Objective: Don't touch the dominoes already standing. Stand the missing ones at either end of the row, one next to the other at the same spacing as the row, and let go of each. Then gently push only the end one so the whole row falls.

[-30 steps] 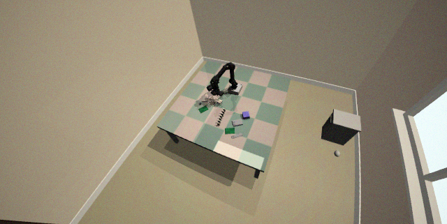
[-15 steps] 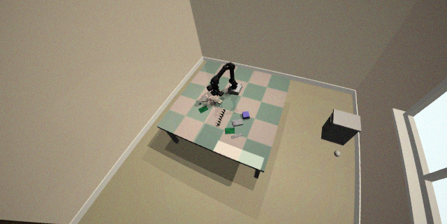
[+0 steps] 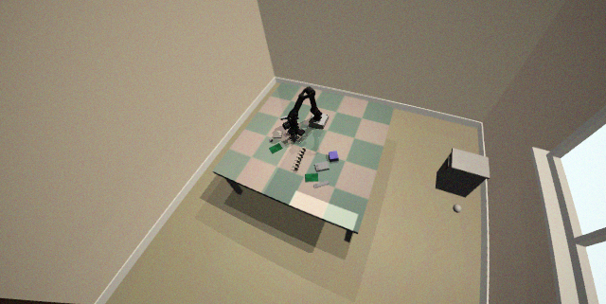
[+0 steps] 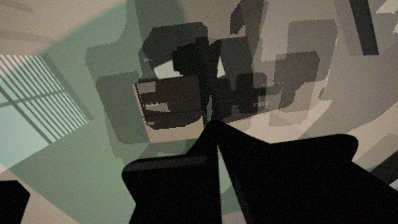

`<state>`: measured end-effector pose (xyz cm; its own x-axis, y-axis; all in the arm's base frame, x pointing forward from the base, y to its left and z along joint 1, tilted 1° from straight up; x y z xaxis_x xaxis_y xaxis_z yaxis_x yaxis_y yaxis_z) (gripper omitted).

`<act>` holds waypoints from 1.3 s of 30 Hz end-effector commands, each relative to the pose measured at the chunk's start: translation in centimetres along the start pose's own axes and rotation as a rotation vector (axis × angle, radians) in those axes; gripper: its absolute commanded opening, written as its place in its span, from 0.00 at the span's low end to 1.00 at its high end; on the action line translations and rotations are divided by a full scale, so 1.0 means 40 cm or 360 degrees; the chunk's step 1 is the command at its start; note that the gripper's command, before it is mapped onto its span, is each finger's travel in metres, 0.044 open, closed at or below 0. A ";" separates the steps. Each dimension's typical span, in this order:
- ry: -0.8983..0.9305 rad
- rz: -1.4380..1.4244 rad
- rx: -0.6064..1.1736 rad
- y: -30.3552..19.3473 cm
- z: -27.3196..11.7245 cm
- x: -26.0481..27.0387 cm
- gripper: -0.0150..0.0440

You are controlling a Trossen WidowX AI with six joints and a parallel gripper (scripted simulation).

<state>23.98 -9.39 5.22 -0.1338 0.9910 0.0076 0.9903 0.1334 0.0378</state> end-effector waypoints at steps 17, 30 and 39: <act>0.0008 -0.0002 0.0005 0.018 0.002 0.062 0.25; 0.0009 -0.0001 0.0004 0.035 -0.192 0.133 0.25; 0.0012 -0.1221 -0.0001 0.050 -0.193 0.160 0.65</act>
Point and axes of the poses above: the point midway between the two fingers, 35 mm back from their tips, its own z axis out along the fingers, its own x axis across the jaws, y = z × x, the point moved 6 cm from there along -z, back along the fingers, and after that the axes turned 15 degrees about -z, right-handed, at the moved point
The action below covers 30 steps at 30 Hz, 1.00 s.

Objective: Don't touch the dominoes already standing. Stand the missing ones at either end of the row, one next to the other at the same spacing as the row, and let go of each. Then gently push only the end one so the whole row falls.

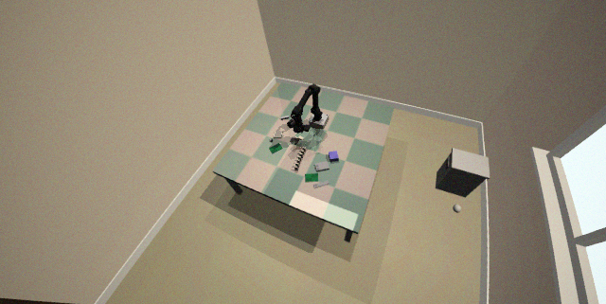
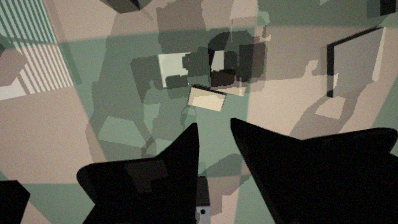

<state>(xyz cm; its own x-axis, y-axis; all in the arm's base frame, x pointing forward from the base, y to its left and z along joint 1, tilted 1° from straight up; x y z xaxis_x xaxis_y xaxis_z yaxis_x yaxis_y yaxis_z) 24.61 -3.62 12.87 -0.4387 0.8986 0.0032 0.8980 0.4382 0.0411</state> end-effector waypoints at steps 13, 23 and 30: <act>0.0002 -0.1933 0.0002 0.029 -0.004 0.033 1.00; 0.0002 -0.1933 0.0002 0.030 -0.004 0.037 1.00; 0.0002 -0.1933 0.0002 0.030 -0.004 0.037 1.00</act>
Point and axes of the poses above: the point midway between the two fingers, 35 mm back from their tips, its own z axis out along the fingers, its own x axis across the jaws, y = z × x, the point moved 6 cm from there along -z, back along the fingers, and after that the axes turned 15 degrees about -z, right-handed, at the moved point
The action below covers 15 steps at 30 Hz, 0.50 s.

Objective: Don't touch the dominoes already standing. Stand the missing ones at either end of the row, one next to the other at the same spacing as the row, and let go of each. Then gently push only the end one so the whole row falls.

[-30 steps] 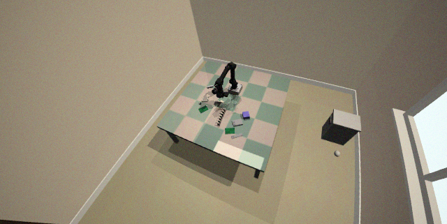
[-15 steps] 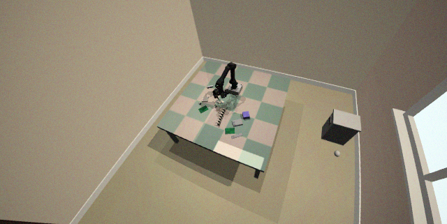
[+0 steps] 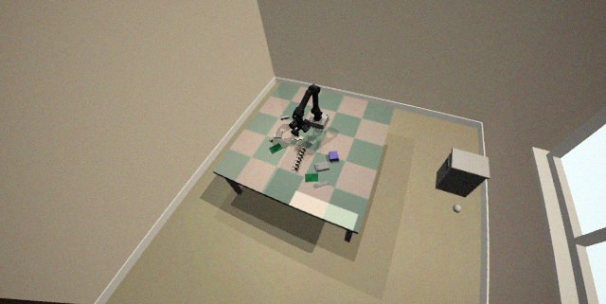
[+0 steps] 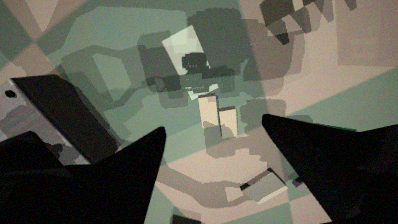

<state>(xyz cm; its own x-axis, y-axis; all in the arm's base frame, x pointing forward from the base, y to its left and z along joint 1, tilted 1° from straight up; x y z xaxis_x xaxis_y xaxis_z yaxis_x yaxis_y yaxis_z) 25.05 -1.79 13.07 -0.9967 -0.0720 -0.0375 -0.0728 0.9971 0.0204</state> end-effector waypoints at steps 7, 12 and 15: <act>0.0004 -0.0040 0.0004 0.000 0.131 -0.002 1.00; 0.0004 -0.0040 0.0003 0.001 0.163 -0.002 1.00; 0.0004 -0.0040 0.0003 0.001 0.164 -0.002 1.00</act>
Point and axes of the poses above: the point midway between the two fingers, 35 mm back from their tips, its own z axis out along the fingers, its own x axis across the jaws, y = z × x, the point moved 6 cm from there along -z, back along the fingers, and after that the axes turned 15 degrees about -z, right-handed, at the moved point
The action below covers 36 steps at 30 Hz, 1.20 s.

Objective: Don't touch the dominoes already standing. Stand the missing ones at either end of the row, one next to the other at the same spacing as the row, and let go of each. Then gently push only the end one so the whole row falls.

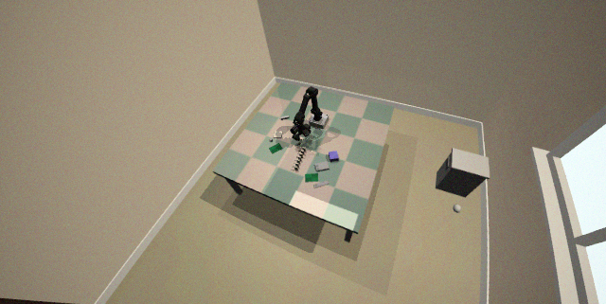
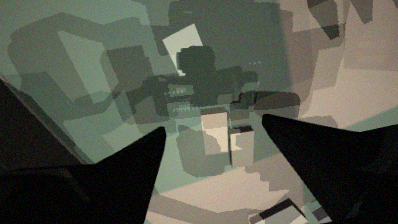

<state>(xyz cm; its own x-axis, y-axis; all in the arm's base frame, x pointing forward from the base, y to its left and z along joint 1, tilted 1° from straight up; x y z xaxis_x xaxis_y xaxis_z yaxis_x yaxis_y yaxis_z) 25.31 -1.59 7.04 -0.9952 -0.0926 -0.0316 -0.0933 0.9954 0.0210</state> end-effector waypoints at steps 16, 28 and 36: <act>-0.0005 -0.0007 0.0005 0.000 0.050 -0.002 1.00; -0.0005 -0.0007 0.0005 0.000 0.050 -0.002 0.51; -0.0005 -0.0007 0.0005 0.000 0.050 -0.002 0.44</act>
<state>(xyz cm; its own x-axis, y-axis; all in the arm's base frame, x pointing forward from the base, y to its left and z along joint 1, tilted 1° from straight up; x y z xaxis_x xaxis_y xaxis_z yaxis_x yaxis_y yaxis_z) 25.46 -1.52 5.07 -0.9947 -0.0960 -0.0356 -0.0968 0.9951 0.0200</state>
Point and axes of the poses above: the point midway between the two fingers, 35 mm back from their tips, its own z axis out along the fingers, its own x axis across the jaws, y = z × x, the point moved 6 cm from there along -z, back along the fingers, and after that the axes turned 15 degrees about -z, right-handed, at the moved point
